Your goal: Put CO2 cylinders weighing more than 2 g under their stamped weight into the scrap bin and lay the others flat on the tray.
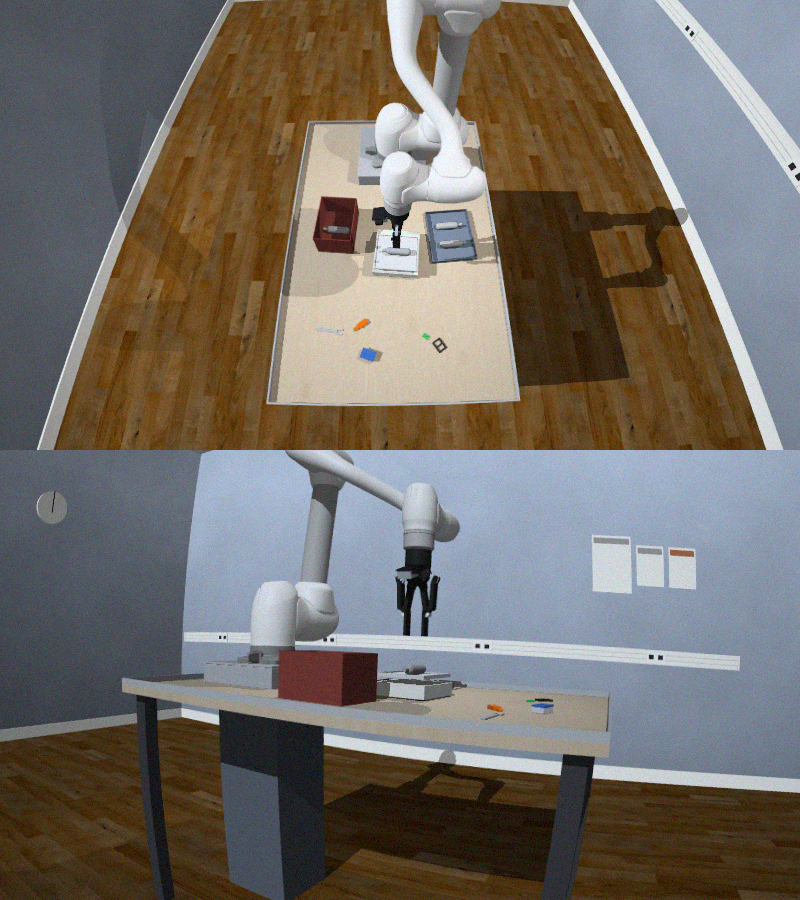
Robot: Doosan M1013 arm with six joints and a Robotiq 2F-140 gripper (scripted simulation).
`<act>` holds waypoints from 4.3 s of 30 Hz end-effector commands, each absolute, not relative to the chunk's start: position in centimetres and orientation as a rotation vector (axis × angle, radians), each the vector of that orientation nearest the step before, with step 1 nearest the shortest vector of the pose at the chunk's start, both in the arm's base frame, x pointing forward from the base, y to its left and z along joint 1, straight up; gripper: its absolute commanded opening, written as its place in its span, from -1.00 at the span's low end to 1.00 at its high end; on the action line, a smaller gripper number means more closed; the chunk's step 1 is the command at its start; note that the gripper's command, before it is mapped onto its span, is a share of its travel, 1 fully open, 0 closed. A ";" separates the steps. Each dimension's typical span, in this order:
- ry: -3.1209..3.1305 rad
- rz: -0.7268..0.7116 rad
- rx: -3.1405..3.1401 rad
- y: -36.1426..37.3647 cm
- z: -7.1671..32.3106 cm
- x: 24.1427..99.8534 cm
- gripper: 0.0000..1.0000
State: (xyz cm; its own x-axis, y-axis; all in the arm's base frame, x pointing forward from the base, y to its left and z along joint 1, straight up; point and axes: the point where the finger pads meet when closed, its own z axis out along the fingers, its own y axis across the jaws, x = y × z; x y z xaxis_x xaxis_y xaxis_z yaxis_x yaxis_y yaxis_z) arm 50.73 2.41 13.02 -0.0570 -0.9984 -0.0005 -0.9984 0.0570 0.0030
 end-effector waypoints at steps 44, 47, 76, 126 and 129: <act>-0.090 -0.004 3.141 3.1 21.4 40.8 -0.22; -0.090 -0.004 3.141 3.1 21.4 40.8 -0.22; -0.090 -0.004 3.141 3.1 21.4 40.8 -0.22; -2.283 -0.004 2.157 2.3 13.5 50.8 -0.22; -2.283 -0.004 2.156 2.3 13.1 50.8 -0.22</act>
State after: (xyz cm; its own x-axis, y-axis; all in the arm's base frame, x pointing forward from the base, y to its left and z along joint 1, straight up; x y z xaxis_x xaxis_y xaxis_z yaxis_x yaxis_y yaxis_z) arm 50.76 2.33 13.23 -0.0567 -0.9984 -0.0006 -0.9984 0.0567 0.0036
